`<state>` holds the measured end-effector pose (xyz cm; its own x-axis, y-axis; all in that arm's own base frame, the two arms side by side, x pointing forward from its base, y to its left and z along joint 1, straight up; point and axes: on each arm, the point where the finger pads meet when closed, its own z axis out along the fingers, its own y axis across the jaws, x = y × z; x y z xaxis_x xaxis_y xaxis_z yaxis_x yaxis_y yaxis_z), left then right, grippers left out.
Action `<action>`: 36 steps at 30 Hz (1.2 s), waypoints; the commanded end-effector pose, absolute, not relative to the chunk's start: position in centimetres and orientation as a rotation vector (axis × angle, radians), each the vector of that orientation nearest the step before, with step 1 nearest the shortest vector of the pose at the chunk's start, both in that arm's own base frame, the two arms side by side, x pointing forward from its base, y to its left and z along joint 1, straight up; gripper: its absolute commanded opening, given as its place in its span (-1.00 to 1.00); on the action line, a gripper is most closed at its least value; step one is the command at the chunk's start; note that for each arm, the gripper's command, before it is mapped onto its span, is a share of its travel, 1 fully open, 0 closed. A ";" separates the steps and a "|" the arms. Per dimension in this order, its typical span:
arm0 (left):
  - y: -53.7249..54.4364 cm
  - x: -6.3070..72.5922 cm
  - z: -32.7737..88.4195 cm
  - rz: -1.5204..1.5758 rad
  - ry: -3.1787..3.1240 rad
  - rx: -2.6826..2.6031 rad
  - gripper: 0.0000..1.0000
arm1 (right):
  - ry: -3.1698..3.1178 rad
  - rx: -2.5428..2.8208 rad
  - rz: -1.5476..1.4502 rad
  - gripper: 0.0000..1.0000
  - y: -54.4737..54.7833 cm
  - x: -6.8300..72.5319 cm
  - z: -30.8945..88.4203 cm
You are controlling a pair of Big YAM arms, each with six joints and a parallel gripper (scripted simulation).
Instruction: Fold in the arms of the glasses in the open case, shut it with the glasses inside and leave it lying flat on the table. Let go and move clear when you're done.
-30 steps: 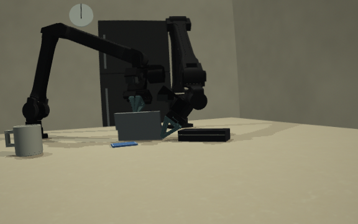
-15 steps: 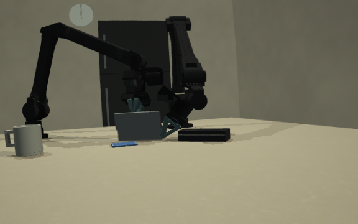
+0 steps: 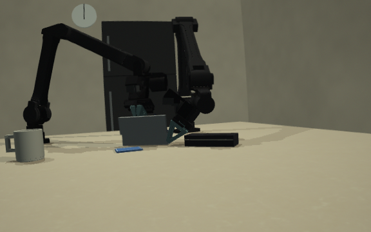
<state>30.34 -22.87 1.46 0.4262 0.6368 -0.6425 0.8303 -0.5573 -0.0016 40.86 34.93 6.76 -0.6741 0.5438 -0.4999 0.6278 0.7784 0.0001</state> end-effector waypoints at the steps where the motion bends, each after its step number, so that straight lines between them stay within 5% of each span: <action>1: -22.6 30.9 2.5 -0.842 1.273 2.353 0.15 | 2.474 0.891 -0.202 -1.00 34.6 41.5 7.7; 36: -22.6 30.9 2.5 -0.842 1.273 2.353 0.15 | 2.469 0.884 -0.161 -1.00 36.8 39.3 11.8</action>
<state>30.34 -22.87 1.46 0.4262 0.6368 -0.6425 0.8303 -0.5573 -0.0016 38.86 34.83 8.90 -0.6797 0.5369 -0.4997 0.6201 0.7846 -0.0004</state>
